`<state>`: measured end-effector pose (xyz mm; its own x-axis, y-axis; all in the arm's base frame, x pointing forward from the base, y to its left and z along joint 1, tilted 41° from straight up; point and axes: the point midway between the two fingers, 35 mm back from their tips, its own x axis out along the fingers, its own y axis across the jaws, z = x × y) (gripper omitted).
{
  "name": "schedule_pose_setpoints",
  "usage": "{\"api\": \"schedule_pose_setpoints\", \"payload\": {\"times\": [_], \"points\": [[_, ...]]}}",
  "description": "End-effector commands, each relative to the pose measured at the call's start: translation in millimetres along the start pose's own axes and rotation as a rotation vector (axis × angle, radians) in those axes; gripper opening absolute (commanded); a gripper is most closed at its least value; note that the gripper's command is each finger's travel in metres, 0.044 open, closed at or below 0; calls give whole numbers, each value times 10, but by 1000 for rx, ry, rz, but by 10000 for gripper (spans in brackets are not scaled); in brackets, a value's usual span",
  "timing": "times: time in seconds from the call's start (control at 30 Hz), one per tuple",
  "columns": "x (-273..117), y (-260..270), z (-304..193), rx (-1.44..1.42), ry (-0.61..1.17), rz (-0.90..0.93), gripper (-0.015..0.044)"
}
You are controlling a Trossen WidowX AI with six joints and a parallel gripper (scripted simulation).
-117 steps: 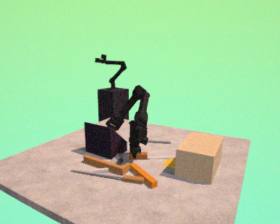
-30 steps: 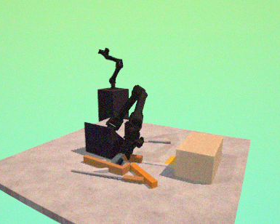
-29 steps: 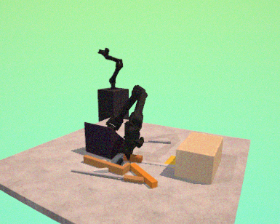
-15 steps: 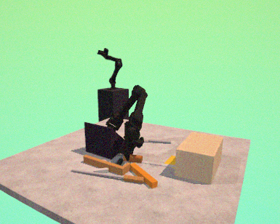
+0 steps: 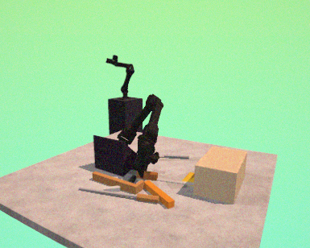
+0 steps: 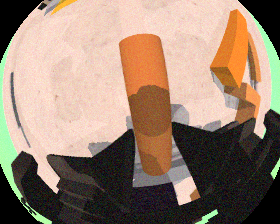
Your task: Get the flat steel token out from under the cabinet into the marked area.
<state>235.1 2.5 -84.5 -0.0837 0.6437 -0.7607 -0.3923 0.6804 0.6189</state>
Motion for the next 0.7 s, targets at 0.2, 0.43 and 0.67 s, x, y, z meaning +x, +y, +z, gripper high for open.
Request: {"api": "schedule_pose_setpoints", "payload": {"times": [0.2,0.43,0.67], "points": [[-3,0,2,0,0,0,85],[-4,-1,7,2,0,0,0],[-5,-8,94,22,-1,1,0]]}}
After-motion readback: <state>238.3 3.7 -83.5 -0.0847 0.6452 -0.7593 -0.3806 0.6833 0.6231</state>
